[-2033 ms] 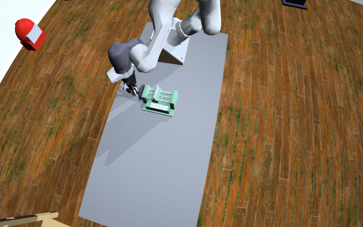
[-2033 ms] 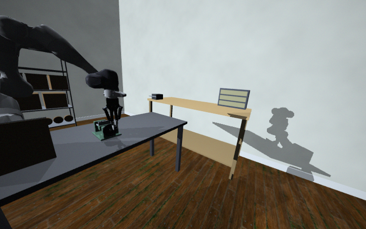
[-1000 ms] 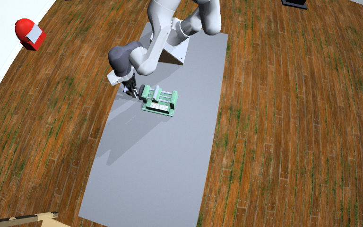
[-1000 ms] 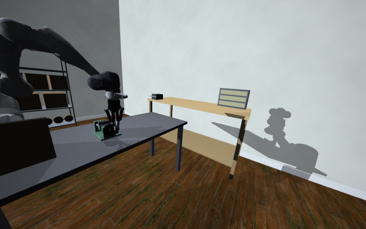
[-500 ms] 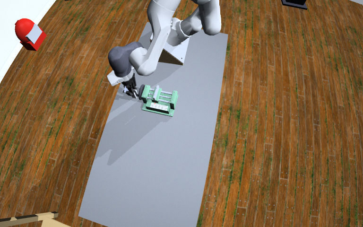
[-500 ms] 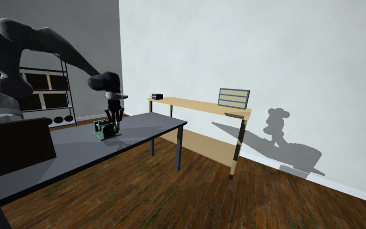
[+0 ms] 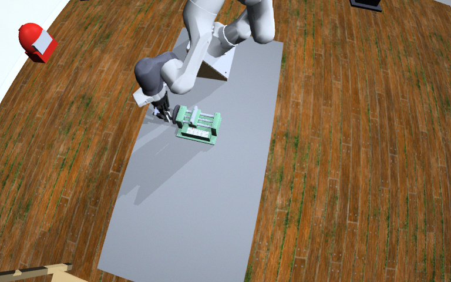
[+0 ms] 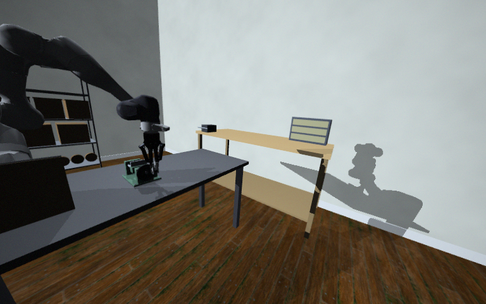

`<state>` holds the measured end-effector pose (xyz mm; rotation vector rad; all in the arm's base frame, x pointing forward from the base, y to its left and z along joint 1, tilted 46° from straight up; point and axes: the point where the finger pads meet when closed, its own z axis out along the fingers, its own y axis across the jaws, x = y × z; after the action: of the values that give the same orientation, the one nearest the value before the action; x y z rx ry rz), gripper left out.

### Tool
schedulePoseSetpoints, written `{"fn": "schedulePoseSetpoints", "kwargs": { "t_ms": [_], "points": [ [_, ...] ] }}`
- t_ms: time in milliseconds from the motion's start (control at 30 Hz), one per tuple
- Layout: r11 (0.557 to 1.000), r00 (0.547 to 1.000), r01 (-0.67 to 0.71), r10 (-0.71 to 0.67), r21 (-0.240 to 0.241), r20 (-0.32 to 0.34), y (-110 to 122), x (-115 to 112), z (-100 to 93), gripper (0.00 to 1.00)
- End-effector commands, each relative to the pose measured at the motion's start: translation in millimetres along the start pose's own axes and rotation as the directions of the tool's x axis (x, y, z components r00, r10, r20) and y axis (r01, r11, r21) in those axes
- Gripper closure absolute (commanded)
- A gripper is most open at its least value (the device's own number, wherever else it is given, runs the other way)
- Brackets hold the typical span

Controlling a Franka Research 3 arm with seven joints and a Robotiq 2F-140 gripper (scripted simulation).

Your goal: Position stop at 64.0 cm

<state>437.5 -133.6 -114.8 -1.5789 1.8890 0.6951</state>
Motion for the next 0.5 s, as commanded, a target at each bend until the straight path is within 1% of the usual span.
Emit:
{"fn": "schedulePoseSetpoints", "kwargs": {
  "t_ms": [0,267,300,467],
  "points": [
    [1.0,1.0,-0.002,0.002,0.001,-0.002,-0.2,1.1,1.4,0.96],
    [1.0,1.0,-0.002,0.002,0.001,-0.002,-0.2,1.1,1.4,0.96],
    [1.0,1.0,-0.002,0.002,0.001,-0.002,-0.2,1.1,1.4,0.67],
    [1.0,1.0,-0.002,0.002,0.001,-0.002,-0.2,1.1,1.4,0.67]
  ]
}}
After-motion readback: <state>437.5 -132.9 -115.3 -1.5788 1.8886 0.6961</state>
